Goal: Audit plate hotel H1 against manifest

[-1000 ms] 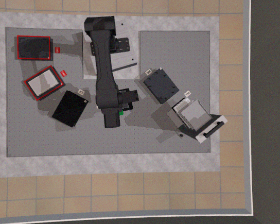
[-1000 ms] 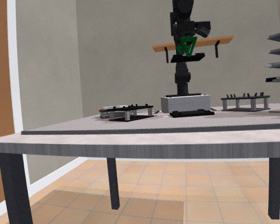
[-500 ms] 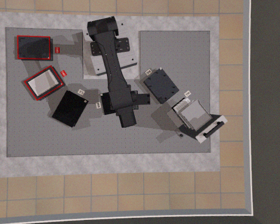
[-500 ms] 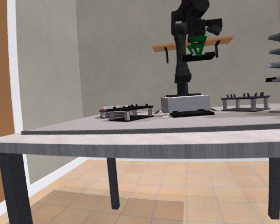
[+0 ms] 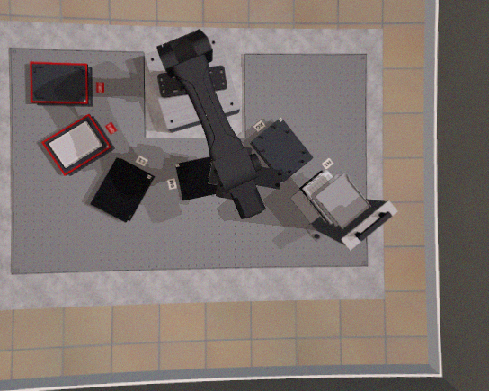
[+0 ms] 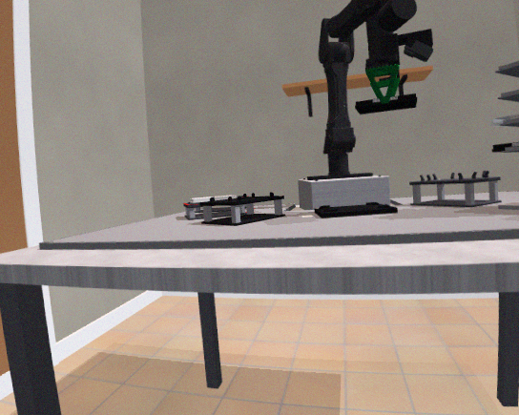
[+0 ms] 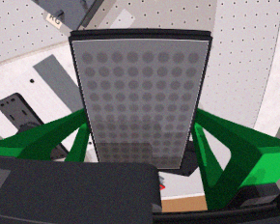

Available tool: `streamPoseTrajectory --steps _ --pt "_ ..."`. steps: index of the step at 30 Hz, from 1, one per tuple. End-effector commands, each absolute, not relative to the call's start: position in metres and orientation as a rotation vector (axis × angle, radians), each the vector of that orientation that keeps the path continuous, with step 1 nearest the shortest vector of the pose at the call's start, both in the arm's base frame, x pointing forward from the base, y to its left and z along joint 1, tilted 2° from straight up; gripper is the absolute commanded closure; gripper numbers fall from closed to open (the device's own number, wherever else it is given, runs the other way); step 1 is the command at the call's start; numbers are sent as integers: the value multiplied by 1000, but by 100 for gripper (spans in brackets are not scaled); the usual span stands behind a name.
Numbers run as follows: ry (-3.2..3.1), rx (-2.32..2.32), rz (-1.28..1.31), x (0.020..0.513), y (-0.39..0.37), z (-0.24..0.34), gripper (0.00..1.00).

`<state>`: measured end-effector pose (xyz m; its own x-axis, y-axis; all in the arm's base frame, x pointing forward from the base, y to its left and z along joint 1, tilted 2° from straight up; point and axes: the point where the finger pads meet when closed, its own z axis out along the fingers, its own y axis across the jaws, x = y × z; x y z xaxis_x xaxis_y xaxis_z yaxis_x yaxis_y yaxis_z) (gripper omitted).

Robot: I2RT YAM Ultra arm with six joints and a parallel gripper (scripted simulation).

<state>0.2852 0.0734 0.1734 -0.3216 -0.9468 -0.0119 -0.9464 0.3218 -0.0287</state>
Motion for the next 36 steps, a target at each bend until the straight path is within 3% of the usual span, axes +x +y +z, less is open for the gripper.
streamPoseTrajectory --steps 1,36 --pt "2599 -1677 -33 287 80 180 14" --pt "2886 -1101 -11 265 177 180 14"
